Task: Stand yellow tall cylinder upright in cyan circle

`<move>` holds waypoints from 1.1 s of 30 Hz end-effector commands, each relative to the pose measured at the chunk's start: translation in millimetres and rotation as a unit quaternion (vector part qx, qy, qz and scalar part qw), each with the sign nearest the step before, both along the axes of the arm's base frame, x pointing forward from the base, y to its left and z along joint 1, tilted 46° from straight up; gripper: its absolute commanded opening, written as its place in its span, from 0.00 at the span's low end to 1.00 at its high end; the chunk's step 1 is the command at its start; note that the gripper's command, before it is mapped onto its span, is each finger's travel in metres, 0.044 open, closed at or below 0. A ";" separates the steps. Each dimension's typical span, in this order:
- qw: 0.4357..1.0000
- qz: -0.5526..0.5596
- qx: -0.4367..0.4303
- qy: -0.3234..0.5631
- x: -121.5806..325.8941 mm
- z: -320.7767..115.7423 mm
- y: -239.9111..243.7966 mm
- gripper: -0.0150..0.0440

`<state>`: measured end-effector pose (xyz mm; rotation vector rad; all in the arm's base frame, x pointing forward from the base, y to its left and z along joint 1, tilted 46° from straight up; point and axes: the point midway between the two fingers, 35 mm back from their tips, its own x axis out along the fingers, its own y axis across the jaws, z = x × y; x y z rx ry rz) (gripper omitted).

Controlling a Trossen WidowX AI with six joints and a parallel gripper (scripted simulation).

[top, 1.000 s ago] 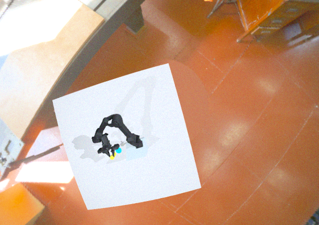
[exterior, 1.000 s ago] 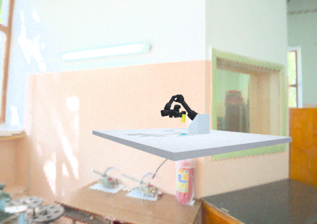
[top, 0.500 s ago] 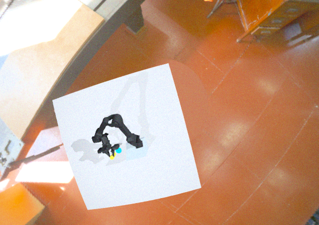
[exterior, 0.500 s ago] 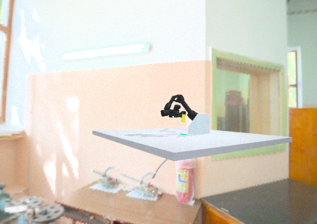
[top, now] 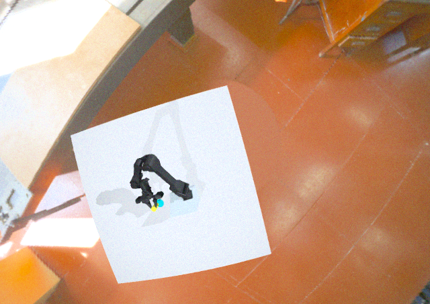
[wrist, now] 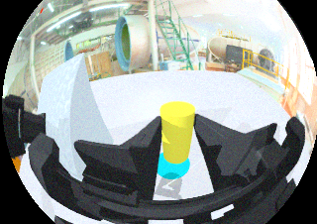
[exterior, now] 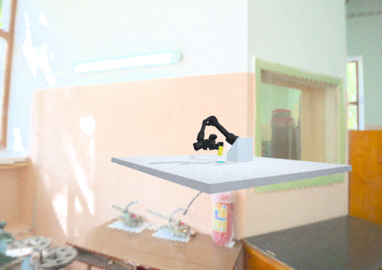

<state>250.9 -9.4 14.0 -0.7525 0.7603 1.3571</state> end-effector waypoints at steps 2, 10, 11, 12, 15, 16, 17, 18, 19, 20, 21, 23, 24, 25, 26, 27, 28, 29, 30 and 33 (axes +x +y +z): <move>1.000 0.004 0.001 0.000 -4.0 -17.1 -15.3 0.43; 1.000 0.000 0.001 0.002 -3.9 -31.9 -22.7 0.43; 1.000 0.000 0.001 0.002 -3.9 -33.7 -23.5 0.43; 1.000 -0.001 0.001 0.002 -3.8 -34.3 -23.7 0.43; 1.000 -0.001 0.001 0.002 -3.8 -34.3 -23.7 0.43; 1.000 -0.001 0.001 0.002 -3.8 -34.3 -23.7 0.43; 1.000 -0.001 0.001 0.002 -3.8 -34.3 -23.7 0.43; 1.000 -0.001 0.001 0.002 -3.8 -34.3 -23.7 0.43; 1.000 -0.001 0.001 0.002 -3.8 -34.3 -23.7 0.43; 1.000 -0.001 0.001 0.002 -3.8 -34.3 -23.7 0.43; 1.000 -0.001 0.001 0.002 -3.8 -34.3 -23.7 0.43; 1.000 -0.001 0.001 0.002 -3.8 -34.3 -23.7 0.48; 1.000 -0.001 0.001 0.002 -3.8 -34.3 -23.7 0.52; 1.000 -0.001 0.001 0.002 -3.8 -34.3 -23.7 0.57; 1.000 -0.001 0.001 0.002 -3.8 -34.3 -23.7 0.61; 1.000 -0.001 0.001 0.002 -3.8 -34.3 -23.7 0.65; 1.000 -0.001 0.001 0.002 -3.8 -34.3 -23.7 0.70; 1.000 -0.001 0.001 0.002 -3.8 -34.3 -23.7 0.74; 1.000 -0.001 0.001 0.002 -3.8 -34.3 -23.7 0.79; 1.000 -0.001 0.001 0.002 -3.8 -34.3 -23.7 0.92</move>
